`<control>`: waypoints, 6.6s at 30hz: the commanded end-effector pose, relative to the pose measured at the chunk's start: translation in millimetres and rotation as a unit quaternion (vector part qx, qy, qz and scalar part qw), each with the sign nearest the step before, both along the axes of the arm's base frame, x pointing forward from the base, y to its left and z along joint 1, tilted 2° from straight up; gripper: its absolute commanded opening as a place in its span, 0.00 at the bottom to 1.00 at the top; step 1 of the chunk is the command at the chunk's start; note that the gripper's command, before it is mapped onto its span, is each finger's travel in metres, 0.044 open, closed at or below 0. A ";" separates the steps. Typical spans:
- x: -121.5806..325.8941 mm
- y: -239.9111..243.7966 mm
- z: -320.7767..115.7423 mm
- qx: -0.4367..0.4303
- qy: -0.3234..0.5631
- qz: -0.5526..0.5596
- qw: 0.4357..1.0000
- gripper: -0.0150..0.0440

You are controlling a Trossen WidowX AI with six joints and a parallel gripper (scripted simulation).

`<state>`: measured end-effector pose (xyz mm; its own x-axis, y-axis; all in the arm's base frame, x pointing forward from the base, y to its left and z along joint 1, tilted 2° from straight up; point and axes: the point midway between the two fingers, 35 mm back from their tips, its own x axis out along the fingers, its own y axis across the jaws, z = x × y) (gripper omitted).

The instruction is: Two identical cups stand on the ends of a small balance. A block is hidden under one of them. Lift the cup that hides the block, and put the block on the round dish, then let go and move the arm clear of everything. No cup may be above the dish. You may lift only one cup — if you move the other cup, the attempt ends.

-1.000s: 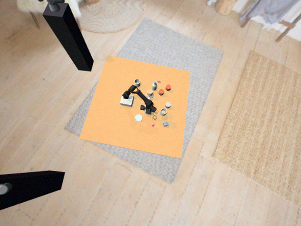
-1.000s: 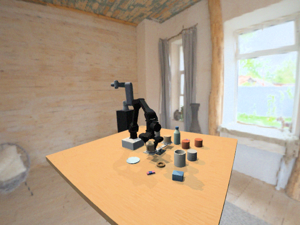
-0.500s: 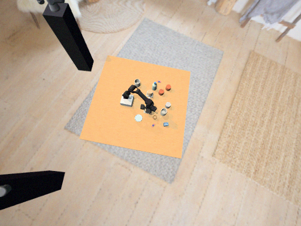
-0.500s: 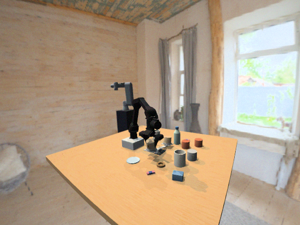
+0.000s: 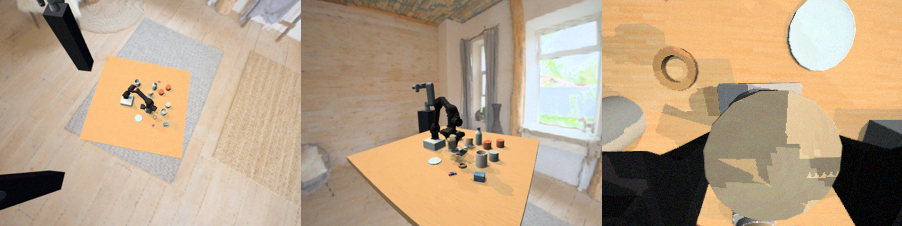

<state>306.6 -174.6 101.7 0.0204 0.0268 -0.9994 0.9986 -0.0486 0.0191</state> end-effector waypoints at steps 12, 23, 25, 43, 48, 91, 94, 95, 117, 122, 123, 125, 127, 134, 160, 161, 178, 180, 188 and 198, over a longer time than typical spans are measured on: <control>-1.2 -2.1 27.6 -0.009 -0.010 0.000 1.000 0.25; -3.8 -1.0 41.3 -0.009 -0.010 0.000 1.000 0.25; -4.3 -0.8 43.7 -0.009 -0.010 0.000 1.000 0.25; -6.8 1.5 43.6 -0.001 -0.001 -0.002 1.000 0.25; -6.8 1.5 43.6 -0.001 -0.001 -0.002 1.000 0.25; -9.8 -2.8 41.5 -0.001 -0.001 -0.002 1.000 0.25; -23.2 -20.8 32.7 -0.002 -0.002 -0.001 1.000 0.25; -28.3 -26.9 29.6 -0.003 -0.002 -0.001 1.000 0.25; -171.1 -113.7 -38.5 -0.012 -0.002 0.000 1.000 0.25; -206.5 -119.1 -52.9 -0.014 -0.001 0.000 1.000 0.25; -210.1 -119.4 -54.4 -0.014 -0.001 0.000 1.000 0.25; -211.3 -119.4 -54.8 -0.014 -0.001 0.000 1.000 0.25; -211.2 -119.6 -57.9 -0.014 -0.001 0.000 1.000 0.25; -210.5 -119.5 -90.2 -0.014 -0.001 0.000 1.000 0.25; -209.4 -120.7 -108.6 -0.016 -0.003 -0.001 1.000 0.48; -209.4 -120.7 -108.6 -0.016 -0.003 -0.001 1.000 0.52; -211.3 -119.4 -54.9 -0.014 -0.001 0.000 1.000 1.00; -211.3 -119.4 -54.9 -0.014 -0.001 0.000 1.000 1.00; -161.8 -105.6 -41.3 -0.018 -0.001 0.093 0.995 0.69; -78.5 -57.7 -17.2 -0.020 -0.001 0.247 0.969 0.69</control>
<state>204.4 -247.4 76.0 0.0193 0.0019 -0.9998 0.9363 0.3506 0.0188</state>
